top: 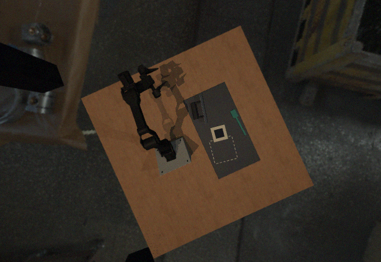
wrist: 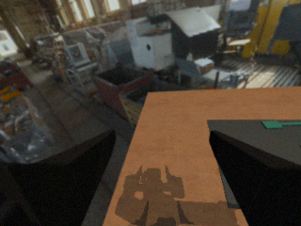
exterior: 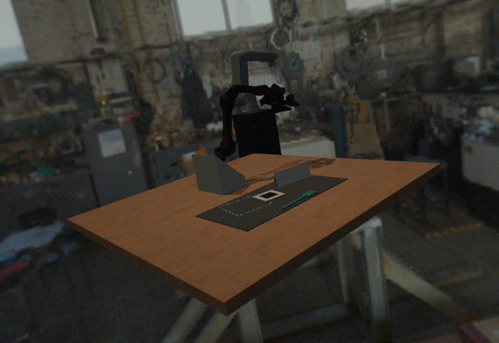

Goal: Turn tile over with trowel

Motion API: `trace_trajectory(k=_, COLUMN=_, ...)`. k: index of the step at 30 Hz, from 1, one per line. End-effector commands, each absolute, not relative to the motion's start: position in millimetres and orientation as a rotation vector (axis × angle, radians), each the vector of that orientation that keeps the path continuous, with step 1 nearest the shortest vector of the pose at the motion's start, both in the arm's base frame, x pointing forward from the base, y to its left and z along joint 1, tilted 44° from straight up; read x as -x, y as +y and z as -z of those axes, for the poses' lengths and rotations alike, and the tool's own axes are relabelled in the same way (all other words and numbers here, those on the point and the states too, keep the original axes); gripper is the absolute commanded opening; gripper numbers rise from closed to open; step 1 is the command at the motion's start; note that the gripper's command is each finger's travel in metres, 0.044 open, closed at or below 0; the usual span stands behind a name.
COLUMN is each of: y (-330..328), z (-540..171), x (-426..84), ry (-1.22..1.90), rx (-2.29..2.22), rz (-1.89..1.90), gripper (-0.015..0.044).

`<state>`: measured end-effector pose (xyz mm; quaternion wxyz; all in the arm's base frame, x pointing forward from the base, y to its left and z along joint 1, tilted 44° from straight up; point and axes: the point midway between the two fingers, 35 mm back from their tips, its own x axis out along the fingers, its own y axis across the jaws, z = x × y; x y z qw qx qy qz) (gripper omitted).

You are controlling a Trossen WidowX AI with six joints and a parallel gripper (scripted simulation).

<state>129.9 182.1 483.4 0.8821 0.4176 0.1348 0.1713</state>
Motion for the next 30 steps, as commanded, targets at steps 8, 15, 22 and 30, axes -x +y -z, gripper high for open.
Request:
trace_trajectory(k=8, y=206, z=-464, x=-137, ry=0.370, rx=-0.892, rz=-0.361, gripper=0.0190)
trace_trajectory(k=15, y=228, z=-440, x=-146, ry=0.480, rx=-0.921, rz=-0.347, gripper=0.0100)
trace_trajectory(k=22, y=246, z=-414, x=-158, ry=0.594, rx=-0.957, rz=-0.310, gripper=0.0100)
trace_trajectory(k=30, y=259, z=-385, x=-174, ry=0.712, rx=-1.001, rz=-0.243, gripper=0.0100)
